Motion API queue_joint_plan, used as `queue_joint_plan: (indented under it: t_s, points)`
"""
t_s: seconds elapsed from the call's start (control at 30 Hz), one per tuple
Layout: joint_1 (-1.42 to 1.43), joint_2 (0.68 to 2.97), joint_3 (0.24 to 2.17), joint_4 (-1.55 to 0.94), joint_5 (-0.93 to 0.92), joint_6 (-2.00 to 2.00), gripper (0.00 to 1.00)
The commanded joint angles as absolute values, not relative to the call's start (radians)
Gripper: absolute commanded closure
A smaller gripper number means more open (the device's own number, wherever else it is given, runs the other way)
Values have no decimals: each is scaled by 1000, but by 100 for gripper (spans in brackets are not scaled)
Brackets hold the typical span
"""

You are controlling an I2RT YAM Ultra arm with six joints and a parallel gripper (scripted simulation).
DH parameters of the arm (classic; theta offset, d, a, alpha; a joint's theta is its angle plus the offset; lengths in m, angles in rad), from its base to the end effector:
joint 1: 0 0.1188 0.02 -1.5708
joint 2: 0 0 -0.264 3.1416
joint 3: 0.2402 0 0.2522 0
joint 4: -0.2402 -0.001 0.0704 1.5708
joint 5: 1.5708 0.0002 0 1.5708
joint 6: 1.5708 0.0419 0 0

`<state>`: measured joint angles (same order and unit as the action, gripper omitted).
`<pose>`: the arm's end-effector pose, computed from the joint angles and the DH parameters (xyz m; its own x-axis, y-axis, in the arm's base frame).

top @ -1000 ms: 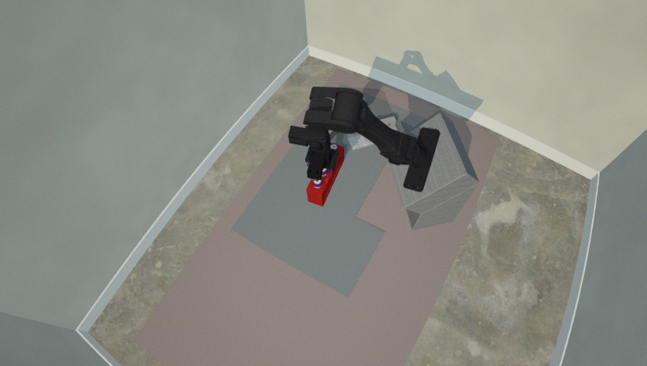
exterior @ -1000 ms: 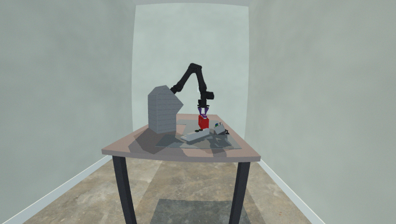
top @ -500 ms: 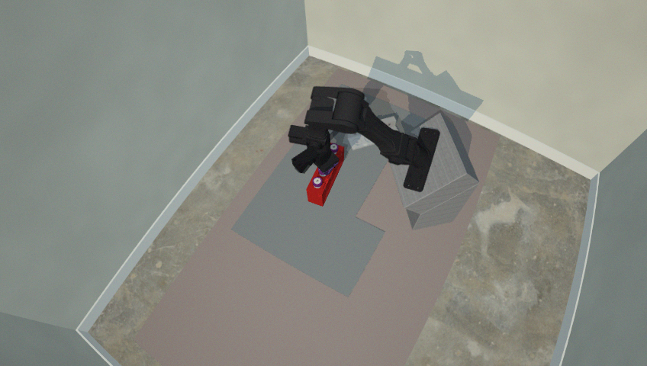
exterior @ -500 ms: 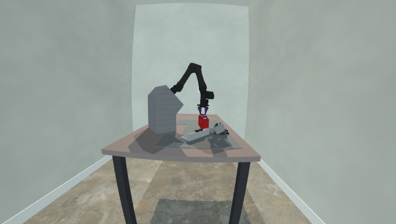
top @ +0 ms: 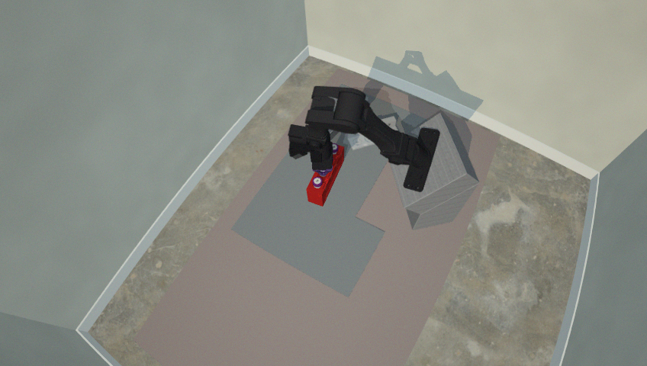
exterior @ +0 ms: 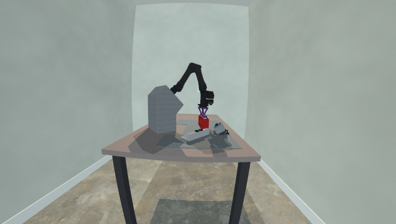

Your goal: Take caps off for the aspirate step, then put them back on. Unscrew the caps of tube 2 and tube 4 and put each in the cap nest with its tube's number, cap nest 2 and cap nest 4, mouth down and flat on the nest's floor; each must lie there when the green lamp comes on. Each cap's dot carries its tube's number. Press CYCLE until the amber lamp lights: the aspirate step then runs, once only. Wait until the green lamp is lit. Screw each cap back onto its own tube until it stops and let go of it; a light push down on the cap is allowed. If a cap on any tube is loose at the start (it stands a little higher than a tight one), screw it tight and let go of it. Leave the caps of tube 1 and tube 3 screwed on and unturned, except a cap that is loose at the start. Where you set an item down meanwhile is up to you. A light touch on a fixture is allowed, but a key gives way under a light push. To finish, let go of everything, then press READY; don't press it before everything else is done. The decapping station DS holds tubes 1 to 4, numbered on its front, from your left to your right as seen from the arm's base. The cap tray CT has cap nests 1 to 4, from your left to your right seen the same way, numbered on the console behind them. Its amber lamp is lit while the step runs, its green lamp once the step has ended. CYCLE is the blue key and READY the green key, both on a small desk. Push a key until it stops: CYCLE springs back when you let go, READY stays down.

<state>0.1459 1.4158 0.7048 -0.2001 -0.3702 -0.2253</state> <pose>0.2657 0.0554 0.1786 -0.6827 -0.3108 -0.6613 -0.5206 0.8420 0.1417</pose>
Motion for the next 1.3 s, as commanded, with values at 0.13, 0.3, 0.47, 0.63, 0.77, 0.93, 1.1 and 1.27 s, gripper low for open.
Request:
queue_joint_plan:
  t_s: [0.13,0.3,0.47,0.63,0.77,0.93,1.1,1.27]
  points:
    - [142,1409,718,-203,-374,-17,51]
    - [142,1410,721,-205,-374,-17,51]
    - [142,1410,721,-205,-374,-17,100]
    - [142,1410,721,-205,-374,-17,100]
    - [142,1410,721,-205,-374,-17,100]
    - [133,1388,722,-232,-380,-24,100]
    - [119,1354,726,-273,-388,-36,100]
    - [95,1301,735,-343,-403,-57,100]
